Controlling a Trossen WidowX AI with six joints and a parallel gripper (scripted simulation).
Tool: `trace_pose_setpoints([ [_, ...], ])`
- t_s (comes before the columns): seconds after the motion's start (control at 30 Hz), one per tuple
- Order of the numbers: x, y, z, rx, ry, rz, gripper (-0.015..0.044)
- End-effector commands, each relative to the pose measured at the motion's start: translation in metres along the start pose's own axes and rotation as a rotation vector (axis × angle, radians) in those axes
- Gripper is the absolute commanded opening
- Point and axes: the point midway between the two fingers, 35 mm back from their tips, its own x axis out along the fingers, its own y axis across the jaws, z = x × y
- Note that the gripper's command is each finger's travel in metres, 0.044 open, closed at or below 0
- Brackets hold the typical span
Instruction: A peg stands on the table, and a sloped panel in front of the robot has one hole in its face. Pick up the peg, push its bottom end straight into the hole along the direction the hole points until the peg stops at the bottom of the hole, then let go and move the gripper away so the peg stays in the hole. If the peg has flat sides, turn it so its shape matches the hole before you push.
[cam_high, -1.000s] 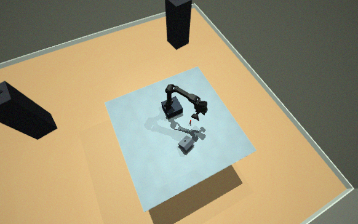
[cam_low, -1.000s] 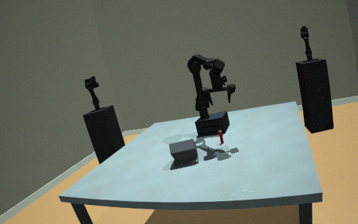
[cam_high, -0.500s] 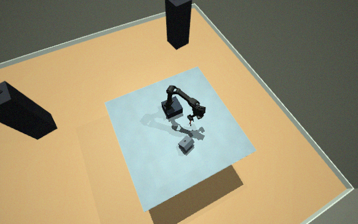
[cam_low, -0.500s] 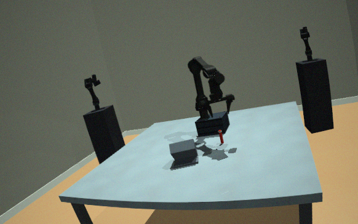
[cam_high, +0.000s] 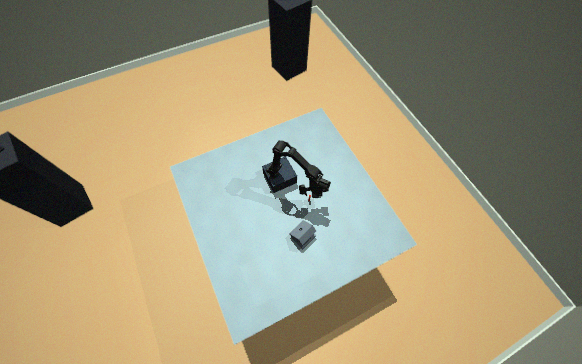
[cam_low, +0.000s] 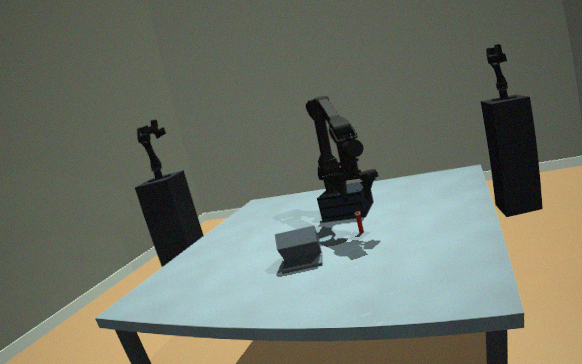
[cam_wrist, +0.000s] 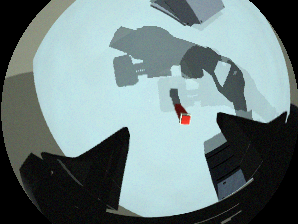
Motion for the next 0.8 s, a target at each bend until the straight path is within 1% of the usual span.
trace_pose_setpoints([
  [0.0, 0.015, -0.012, -0.01, 0.115, 0.064, -0.044, 0.044],
  [0.17, 0.024, -0.018, -0.015, 0.21, 0.105, -0.077, 0.044],
  [0.47, 0.025, -0.018, -0.016, 0.213, 0.106, -0.078, 0.044],
  [0.77, 0.039, -0.018, -0.016, 0.213, 0.106, -0.078, 0.044],
])
